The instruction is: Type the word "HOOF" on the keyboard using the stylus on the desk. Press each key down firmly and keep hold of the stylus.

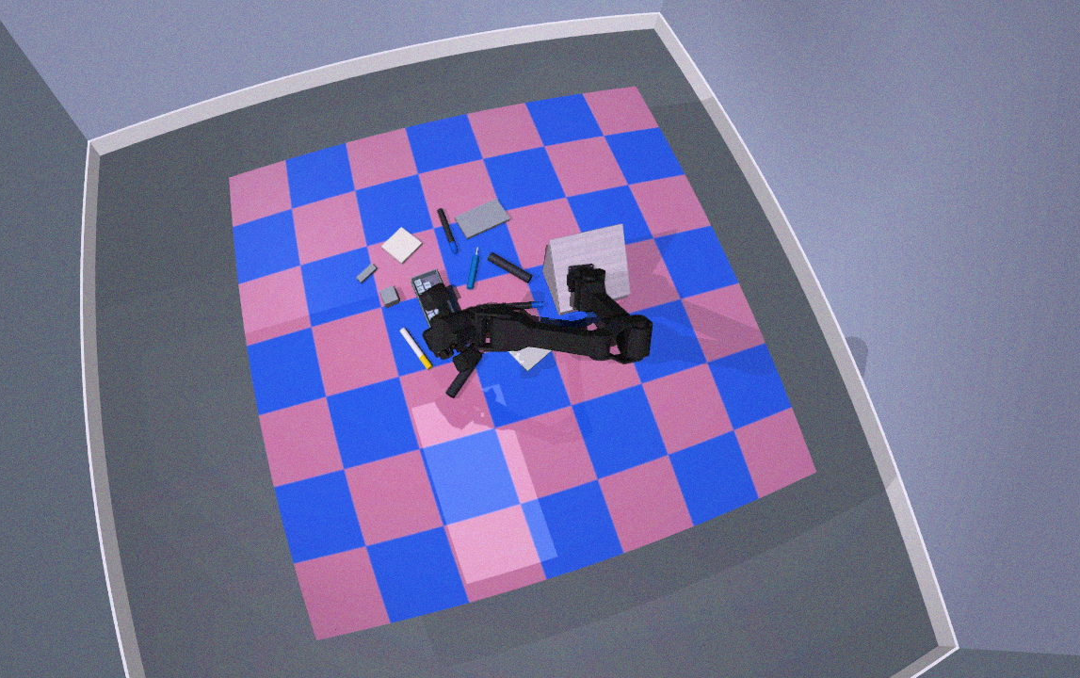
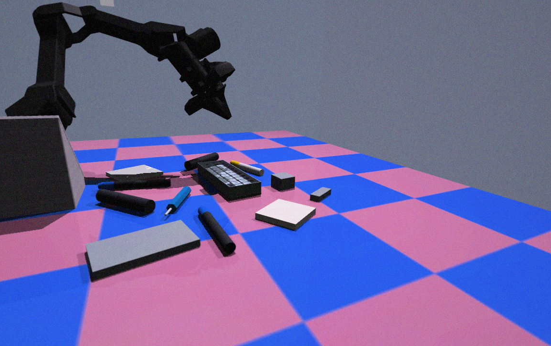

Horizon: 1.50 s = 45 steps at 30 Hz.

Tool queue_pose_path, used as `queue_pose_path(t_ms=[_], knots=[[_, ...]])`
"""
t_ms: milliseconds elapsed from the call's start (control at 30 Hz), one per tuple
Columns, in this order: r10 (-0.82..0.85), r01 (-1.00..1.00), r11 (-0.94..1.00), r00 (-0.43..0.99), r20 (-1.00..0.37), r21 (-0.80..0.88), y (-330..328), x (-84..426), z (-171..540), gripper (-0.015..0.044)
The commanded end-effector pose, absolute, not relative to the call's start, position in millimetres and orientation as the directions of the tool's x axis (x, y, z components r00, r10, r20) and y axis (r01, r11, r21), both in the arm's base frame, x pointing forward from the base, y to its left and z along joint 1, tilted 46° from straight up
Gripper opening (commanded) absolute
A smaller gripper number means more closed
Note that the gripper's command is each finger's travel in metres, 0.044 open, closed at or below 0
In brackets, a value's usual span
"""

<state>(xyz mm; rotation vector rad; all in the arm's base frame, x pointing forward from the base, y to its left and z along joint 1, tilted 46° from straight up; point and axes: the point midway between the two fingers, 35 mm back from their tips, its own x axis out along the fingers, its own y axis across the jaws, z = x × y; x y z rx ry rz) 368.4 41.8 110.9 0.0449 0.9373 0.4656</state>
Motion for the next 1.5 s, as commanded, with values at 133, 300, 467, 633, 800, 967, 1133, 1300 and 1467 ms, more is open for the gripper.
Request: queue_pose_path(t_ms=[133, 300, 467, 633, 800, 967, 1133, 1300, 1467], knots=[[0.648, -0.29, 0.733, 0.025, -0.761, 0.615, 62, 344, 34, 0.0], [0.714, -0.209, 0.67, -0.081, -0.695, 0.712, 68, 336, 20, 0.0], [0.714, -0.209, 0.67, -0.081, -0.695, 0.712, 68, 336, 20, 0.0], [0.714, -0.209, 0.67, -0.081, -0.695, 0.712, 68, 336, 20, 0.0], [0.712, -0.209, 0.672, -0.08, -0.697, 0.71, 51, 343, 3, 0.0], [0.712, -0.21, 0.672, -0.08, -0.698, 0.71, 22, 350, -27, 0.0], [0.712, -0.21, 0.672, -0.08, -0.698, 0.71, 22, 350, -27, 0.0], [0.712, -0.21, 0.672, -0.08, -0.698, 0.71, 22, 350, -27, 0.0], [0.708, -0.206, 0.677, -0.08, -0.702, 0.706, 8, 356, -41, 0.0]])
